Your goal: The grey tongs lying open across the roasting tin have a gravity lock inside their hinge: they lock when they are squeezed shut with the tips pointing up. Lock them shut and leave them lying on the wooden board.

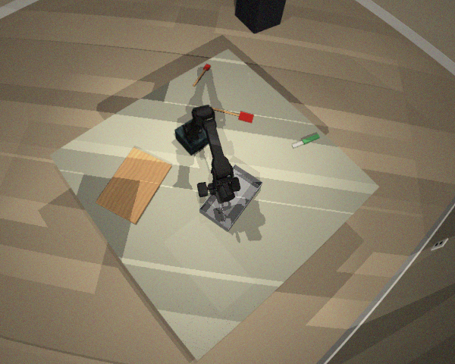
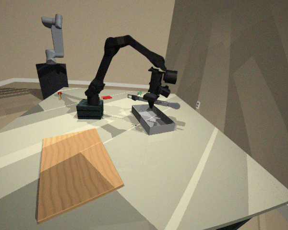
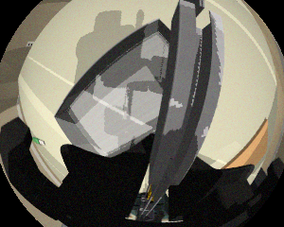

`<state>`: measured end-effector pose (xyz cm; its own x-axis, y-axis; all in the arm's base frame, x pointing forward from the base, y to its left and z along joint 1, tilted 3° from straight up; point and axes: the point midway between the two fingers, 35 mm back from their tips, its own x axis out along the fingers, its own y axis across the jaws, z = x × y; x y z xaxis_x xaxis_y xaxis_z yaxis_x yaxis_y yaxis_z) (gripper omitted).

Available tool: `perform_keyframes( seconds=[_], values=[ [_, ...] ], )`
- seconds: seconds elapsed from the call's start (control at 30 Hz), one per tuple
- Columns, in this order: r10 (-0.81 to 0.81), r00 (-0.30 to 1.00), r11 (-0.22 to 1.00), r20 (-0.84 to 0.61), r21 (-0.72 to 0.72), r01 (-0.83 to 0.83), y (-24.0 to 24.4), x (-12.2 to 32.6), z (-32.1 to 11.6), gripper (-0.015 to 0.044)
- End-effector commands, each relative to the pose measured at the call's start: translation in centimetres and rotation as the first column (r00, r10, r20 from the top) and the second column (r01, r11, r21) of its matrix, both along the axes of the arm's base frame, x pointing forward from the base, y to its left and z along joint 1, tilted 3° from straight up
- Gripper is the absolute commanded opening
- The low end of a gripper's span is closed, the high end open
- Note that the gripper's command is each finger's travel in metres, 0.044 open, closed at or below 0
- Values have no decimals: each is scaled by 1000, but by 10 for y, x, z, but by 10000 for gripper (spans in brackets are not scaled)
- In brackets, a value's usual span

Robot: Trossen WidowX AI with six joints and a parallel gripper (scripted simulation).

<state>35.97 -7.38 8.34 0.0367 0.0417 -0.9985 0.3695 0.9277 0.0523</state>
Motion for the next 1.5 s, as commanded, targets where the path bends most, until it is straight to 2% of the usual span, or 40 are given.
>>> perform_keyframes(
  seconds=[0.0, 0.47, 0.97, 1.23, 1.47],
  values=[
    [-46, 999, 999, -1, -1, 46, -24, -4, 0, -150],
    [-221, 975, 975, -8, -3, 221, -109, -35, -3, -150],
    [-398, 917, 917, -15, -4, 398, -189, -90, -6, -150],
    [-434, 901, 901, -17, -5, 434, -204, -105, -7, -150],
    [-499, 866, 866, -21, -9, 499, -231, -137, -8, -150]
  ],
)
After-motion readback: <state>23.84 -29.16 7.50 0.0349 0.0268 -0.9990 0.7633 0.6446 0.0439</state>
